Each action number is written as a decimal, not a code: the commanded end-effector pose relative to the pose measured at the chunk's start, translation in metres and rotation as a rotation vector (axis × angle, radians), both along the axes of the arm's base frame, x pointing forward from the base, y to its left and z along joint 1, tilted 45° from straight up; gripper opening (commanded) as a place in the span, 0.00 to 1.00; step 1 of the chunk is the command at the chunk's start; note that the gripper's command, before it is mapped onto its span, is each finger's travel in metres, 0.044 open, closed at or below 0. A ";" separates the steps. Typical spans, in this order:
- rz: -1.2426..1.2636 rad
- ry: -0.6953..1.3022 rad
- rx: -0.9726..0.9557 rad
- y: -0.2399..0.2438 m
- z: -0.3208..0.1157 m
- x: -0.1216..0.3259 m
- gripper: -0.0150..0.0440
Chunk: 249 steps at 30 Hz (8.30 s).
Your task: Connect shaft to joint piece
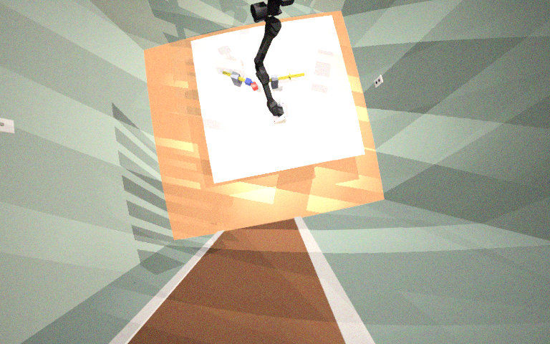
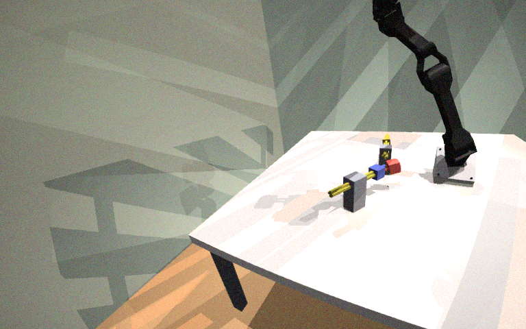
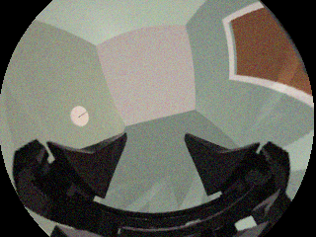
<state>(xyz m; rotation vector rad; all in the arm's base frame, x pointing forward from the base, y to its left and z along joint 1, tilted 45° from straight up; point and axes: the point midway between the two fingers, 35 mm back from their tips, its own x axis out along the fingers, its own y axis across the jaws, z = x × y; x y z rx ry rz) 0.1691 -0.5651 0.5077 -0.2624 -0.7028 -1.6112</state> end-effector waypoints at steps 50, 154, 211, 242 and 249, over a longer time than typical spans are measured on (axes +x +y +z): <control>0.965 0.703 1.024 0.379 -0.176 -0.023 1.00; -0.628 -1.031 2.580 0.595 -0.354 -0.013 1.00; -1.040 -1.119 2.361 0.629 -0.369 0.055 1.00; -1.040 -1.119 2.361 0.629 -0.369 0.055 0.56; -1.040 -1.119 2.361 0.629 -0.369 0.055 0.56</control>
